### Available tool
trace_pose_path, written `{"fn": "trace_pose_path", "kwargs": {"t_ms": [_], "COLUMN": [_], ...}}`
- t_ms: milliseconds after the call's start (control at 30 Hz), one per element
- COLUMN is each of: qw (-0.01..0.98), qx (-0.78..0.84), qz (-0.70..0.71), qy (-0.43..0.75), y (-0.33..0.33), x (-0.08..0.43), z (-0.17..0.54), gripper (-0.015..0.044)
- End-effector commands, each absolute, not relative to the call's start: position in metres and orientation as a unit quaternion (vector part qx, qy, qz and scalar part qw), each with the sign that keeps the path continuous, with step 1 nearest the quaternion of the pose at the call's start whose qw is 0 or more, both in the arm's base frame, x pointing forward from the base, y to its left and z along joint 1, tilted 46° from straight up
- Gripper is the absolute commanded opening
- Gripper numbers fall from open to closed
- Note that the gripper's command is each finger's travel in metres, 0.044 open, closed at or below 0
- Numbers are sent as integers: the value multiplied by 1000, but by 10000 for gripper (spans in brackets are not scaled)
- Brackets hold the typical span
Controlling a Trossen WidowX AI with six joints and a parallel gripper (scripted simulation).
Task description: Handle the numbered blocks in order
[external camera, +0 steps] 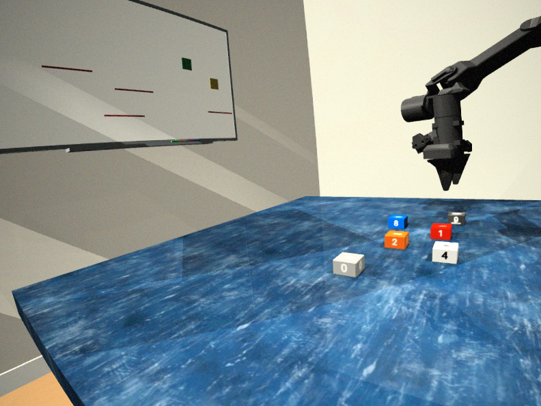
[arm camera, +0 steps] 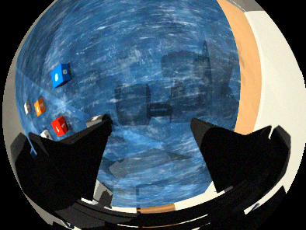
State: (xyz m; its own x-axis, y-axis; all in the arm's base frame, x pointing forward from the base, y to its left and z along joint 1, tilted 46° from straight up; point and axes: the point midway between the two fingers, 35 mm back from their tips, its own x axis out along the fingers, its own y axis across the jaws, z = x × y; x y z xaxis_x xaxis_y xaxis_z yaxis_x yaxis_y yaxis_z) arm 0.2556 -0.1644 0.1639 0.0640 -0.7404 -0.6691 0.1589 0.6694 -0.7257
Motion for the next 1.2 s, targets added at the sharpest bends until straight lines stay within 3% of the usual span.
{"fn": "trace_pose_path", "kwargs": {"t_ms": [0, 333, 1000, 1167], "qw": [671, 672, 672, 674], "qx": [-257, -296, -297, -294], "qz": [-301, -251, -250, -245], "qy": [627, 631, 630, 632], "y": [-128, -64, -63, -19], "x": [248, 241, 241, 247], "z": [150, 149, 149, 105], "gripper": [400, 400, 400, 400]}}
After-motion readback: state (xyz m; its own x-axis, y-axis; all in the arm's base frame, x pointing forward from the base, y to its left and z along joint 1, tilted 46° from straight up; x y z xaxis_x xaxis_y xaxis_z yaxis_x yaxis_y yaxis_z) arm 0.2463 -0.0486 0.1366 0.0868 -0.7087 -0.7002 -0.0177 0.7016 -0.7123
